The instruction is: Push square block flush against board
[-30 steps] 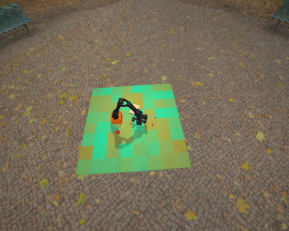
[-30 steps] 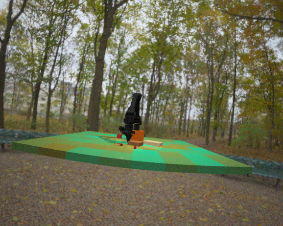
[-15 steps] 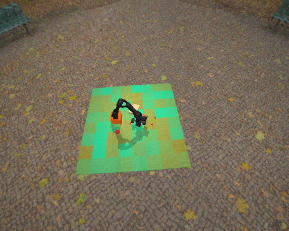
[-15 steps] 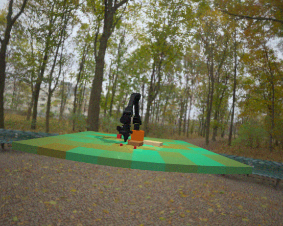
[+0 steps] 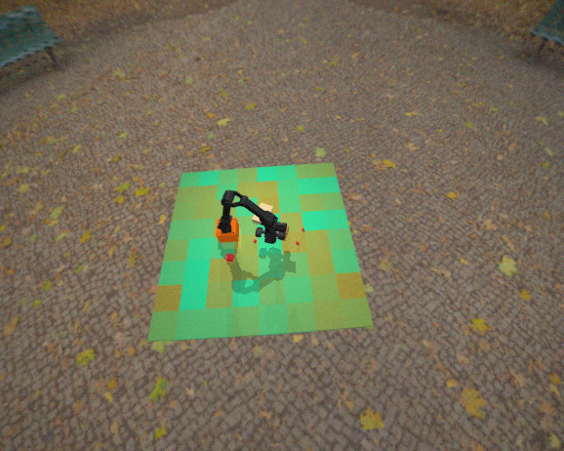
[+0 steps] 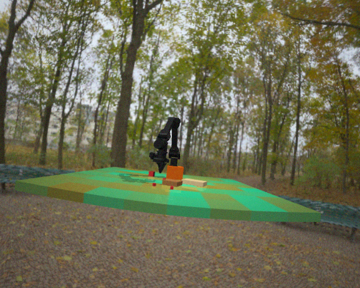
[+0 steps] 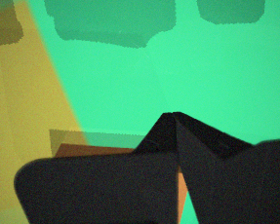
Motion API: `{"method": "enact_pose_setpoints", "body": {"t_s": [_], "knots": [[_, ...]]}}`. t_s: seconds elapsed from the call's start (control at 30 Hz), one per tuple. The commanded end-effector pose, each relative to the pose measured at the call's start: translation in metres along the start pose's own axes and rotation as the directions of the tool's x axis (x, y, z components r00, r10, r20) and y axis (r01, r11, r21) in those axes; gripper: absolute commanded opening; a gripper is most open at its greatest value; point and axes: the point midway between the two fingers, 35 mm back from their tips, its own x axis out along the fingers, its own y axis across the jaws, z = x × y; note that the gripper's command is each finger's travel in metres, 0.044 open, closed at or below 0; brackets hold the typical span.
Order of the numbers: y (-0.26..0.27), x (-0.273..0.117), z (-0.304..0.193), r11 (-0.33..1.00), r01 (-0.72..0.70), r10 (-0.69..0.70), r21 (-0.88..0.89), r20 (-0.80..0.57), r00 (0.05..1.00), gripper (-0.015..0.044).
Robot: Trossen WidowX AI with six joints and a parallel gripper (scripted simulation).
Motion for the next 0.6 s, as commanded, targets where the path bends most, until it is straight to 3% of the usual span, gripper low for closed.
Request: {"method": "enact_pose_setpoints", "body": {"t_s": [0.0,0.27,0.57], "knots": [[-0.0016,0.0004,-0.0014,0.996,0.006,-0.006,-0.086,-0.002,1.0,0.0],[-0.0023,0.0005,-0.0045,0.935,0.005,-0.006,-0.355,-0.003,1.0,0.0],[-0.003,0.0006,-0.008,0.781,0.003,-0.007,-0.625,-0.003,1.0,0.0]]}}
